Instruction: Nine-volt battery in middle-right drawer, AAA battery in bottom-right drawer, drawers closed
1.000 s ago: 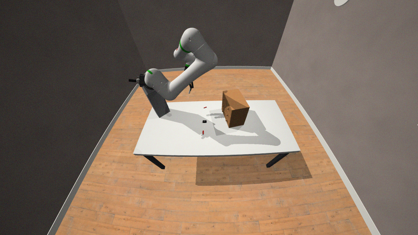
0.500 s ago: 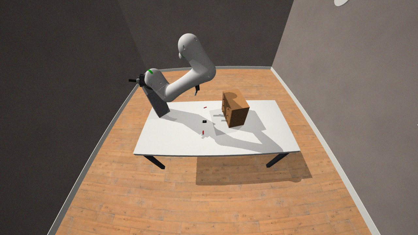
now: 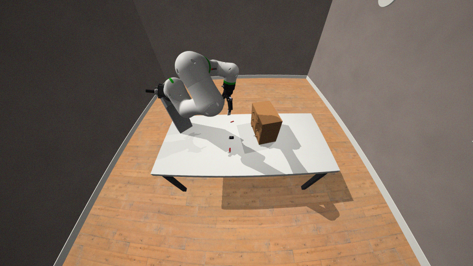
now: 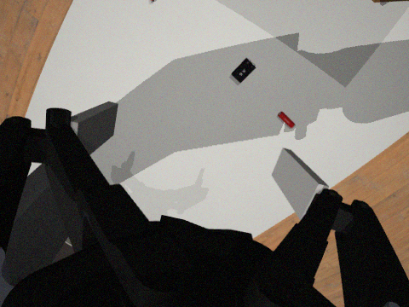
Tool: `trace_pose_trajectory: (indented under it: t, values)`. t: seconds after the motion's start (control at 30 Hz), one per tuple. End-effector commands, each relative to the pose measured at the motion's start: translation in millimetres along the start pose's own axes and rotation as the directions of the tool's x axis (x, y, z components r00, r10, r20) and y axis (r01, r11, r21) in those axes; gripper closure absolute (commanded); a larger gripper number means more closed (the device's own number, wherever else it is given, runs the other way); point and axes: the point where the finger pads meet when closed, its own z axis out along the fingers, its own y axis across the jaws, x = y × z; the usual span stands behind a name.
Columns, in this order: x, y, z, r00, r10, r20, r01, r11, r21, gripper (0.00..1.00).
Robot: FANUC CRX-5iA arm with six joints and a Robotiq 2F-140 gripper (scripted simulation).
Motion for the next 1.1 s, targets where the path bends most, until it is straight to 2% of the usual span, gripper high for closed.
trace_pose_trajectory:
  t: [0.0, 0.07, 0.17, 0.2, 0.33, 0.8, 0.87, 0.97, 1.0, 1.03, 1.07]
  values:
    - [8, 43, -8, 0.987, 0.138, -0.078, -0.138, 0.990, 0.010, 0.00]
    - [8, 43, -8, 0.987, 0.138, -0.078, -0.138, 0.990, 0.010, 0.00]
    - [6, 95, -19, 0.940, 0.304, -0.152, -0.305, 0.952, 0.023, 0.00]
    - [6, 95, -19, 0.940, 0.304, -0.152, -0.305, 0.952, 0.023, 0.00]
    - [1, 129, -26, 0.892, 0.405, -0.198, -0.407, 0.913, 0.035, 0.00]
    - [0, 133, -27, 0.887, 0.415, -0.204, -0.417, 0.908, 0.036, 0.00]
    - [6, 137, -16, 0.894, 0.396, -0.211, -0.400, 0.916, 0.025, 0.00]
    - [22, 143, 28, 0.924, 0.312, -0.220, -0.320, 0.947, -0.003, 0.00]
    - [22, 143, 28, 0.924, 0.312, -0.220, -0.320, 0.947, -0.003, 0.00]
    - [24, 143, 45, 0.936, 0.279, -0.217, -0.287, 0.958, -0.007, 0.00]
    - [24, 143, 45, 0.936, 0.279, -0.217, -0.287, 0.958, -0.007, 0.00]
